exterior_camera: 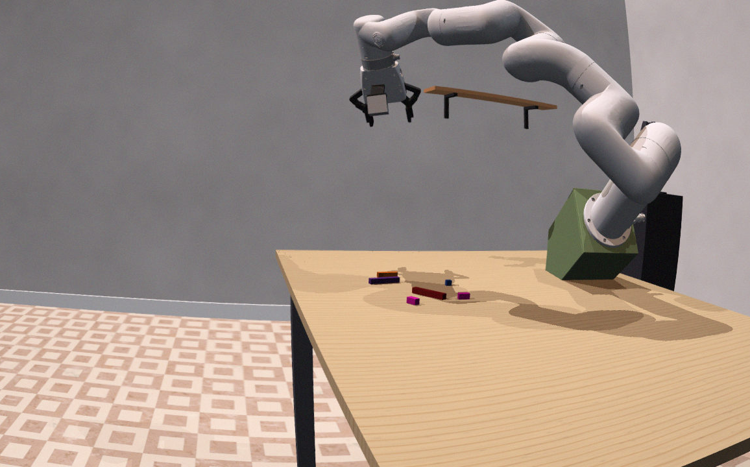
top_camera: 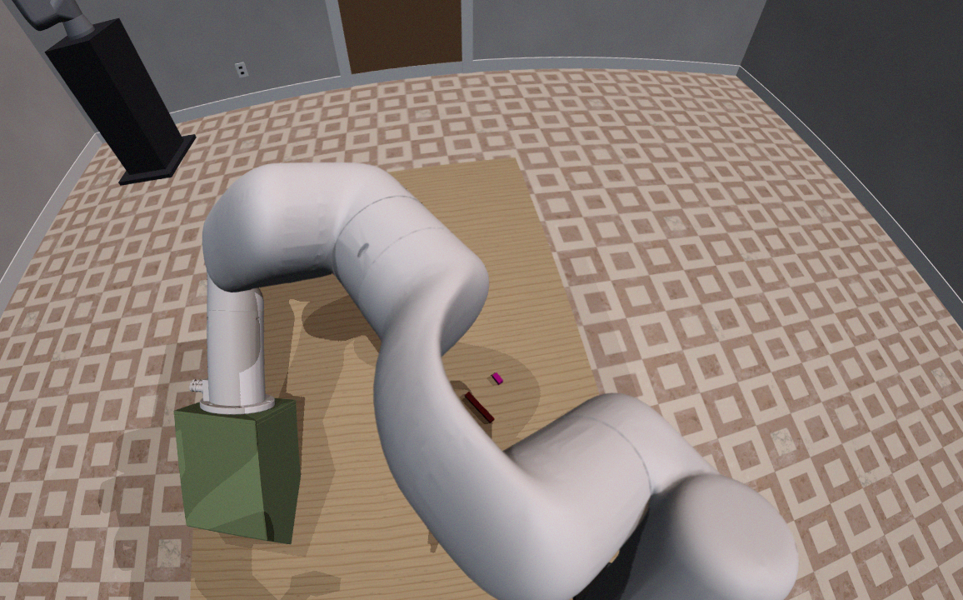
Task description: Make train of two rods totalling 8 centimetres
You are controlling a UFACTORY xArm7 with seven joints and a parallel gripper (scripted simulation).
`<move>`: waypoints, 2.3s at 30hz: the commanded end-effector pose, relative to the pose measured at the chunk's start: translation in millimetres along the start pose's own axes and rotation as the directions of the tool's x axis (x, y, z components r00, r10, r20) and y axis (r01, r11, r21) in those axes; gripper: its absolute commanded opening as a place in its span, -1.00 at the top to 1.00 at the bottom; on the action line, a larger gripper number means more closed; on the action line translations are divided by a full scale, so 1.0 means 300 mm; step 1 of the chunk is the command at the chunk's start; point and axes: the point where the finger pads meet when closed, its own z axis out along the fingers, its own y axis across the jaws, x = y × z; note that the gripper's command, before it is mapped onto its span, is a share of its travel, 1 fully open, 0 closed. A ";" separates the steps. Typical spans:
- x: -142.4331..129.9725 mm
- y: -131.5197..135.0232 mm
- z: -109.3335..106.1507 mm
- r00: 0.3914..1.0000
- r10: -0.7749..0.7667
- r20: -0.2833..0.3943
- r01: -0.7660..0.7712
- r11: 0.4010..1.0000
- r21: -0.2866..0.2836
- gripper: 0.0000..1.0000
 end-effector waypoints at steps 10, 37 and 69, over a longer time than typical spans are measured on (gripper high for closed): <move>-0.006 -0.001 -0.009 1.000 0.002 0.004 -0.002 1.000 -0.004 -1.00; 0.375 0.132 -0.084 0.964 -0.124 -0.235 0.075 0.975 -0.209 -1.00; 1.105 0.117 -0.239 0.838 -0.337 -0.430 0.154 0.901 -0.406 -1.00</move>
